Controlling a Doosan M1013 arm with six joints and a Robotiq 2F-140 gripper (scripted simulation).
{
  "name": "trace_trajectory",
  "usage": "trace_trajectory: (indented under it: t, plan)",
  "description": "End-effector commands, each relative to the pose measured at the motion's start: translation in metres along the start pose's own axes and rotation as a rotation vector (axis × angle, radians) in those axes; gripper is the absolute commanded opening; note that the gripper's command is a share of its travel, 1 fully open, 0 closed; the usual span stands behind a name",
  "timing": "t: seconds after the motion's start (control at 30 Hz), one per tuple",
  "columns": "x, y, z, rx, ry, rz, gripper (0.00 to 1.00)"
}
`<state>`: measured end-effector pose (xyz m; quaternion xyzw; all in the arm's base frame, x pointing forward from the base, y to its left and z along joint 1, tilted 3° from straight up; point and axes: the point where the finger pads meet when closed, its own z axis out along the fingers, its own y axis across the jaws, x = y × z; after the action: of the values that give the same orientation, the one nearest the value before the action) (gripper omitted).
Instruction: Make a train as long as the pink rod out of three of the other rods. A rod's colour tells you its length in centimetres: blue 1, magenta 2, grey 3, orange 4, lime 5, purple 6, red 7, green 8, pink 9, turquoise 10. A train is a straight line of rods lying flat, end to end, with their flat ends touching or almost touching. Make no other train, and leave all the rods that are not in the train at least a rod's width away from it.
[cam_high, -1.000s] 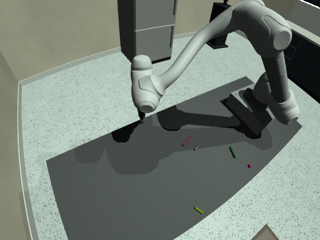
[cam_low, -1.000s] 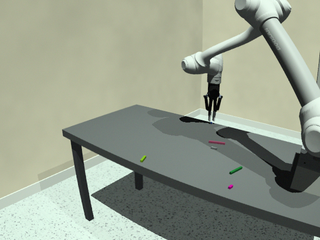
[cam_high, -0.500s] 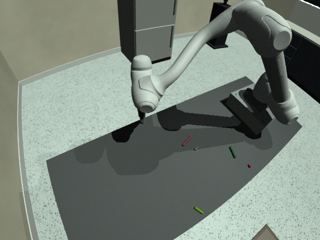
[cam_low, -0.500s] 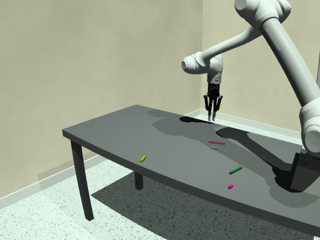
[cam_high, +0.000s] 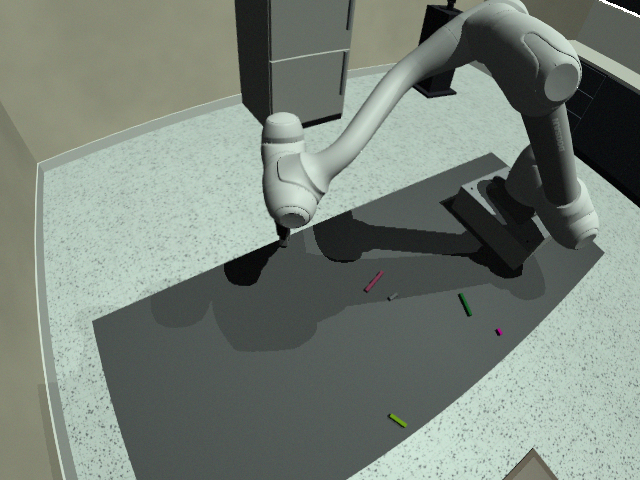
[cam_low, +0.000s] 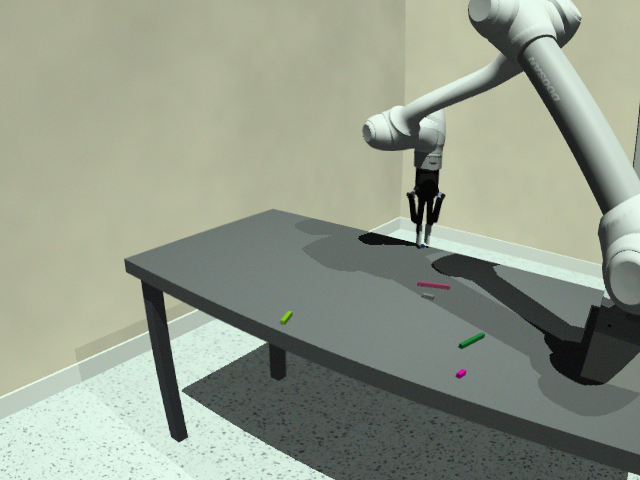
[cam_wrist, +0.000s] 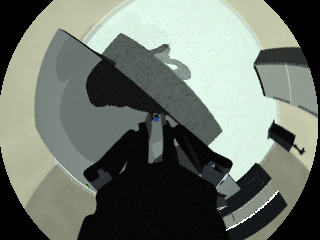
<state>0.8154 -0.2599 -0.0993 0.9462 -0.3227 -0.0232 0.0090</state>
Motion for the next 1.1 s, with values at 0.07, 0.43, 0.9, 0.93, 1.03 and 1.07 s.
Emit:
trace_trajectory:
  t: [0.07,0.43,0.9,0.93,1.03,1.07]
  plan:
    - [0.0017,0.0017,0.0086,-0.002,0.004,-0.001,0.23]
    - [0.0017,0.0017,0.0113,-0.002,0.004,-0.001,0.23]
    - [0.0017,0.0017,0.0113,-0.002,0.004,-0.001,0.23]
    - [0.0017,0.0017,0.0113,-0.002,0.004,-0.001,0.23]
    - [0.0017,0.0017,0.0113,-0.002,0.004,-0.001,0.23]
    - [0.0017,0.0017,0.0113,-0.002,0.004,-0.001,0.23]
